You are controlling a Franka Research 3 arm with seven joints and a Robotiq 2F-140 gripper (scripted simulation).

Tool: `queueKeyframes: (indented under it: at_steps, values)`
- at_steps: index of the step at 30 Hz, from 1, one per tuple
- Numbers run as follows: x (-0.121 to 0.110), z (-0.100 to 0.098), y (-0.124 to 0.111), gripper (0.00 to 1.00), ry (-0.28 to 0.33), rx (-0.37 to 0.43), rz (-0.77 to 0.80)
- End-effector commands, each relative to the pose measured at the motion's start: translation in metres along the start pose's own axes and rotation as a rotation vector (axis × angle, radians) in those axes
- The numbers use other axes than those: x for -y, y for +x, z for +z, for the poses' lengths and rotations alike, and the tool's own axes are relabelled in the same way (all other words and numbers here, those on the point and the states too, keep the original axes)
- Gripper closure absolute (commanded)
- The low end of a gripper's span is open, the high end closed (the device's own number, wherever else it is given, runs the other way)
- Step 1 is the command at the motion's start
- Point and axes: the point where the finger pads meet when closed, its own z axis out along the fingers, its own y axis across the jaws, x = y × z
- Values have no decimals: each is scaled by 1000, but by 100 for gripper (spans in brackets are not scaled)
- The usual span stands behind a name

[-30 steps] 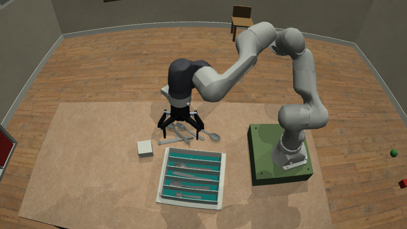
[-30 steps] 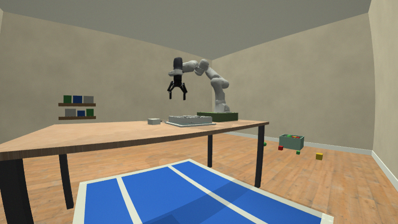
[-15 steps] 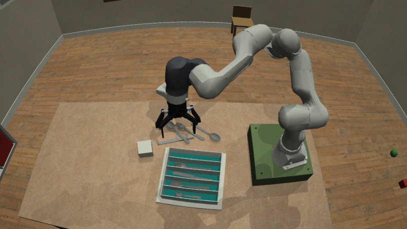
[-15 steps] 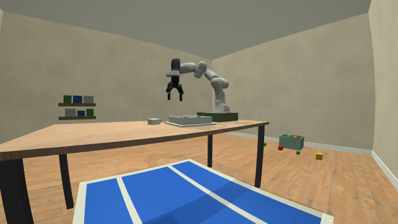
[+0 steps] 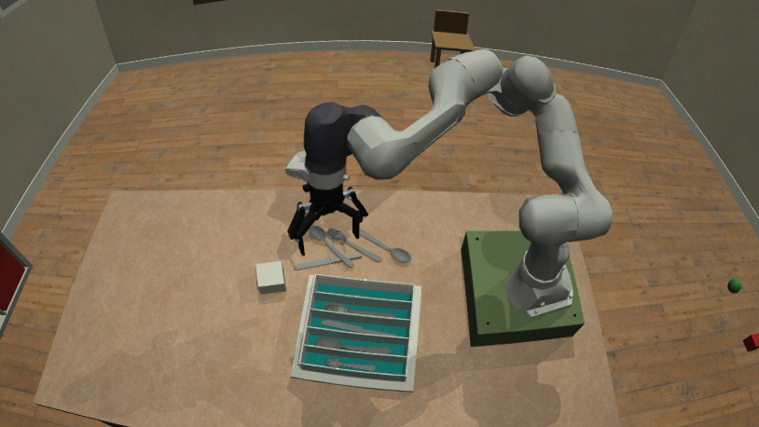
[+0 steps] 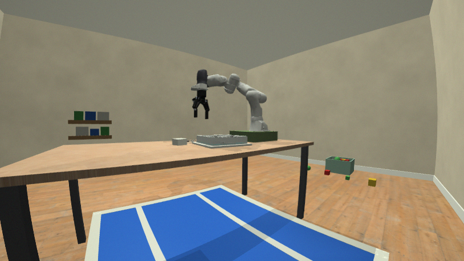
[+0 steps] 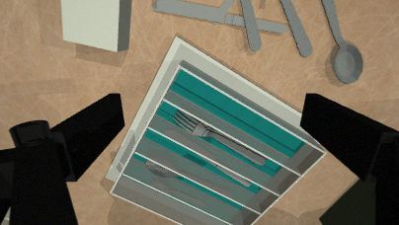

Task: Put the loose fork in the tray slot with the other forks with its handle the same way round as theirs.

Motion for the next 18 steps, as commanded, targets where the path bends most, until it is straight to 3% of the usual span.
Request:
queueKeyframes:
  at_steps: [1,18]
  values:
    - [-3,3,9,0,-14,0,-167]
    - [-5,12,39,0,-20,-5,-406]
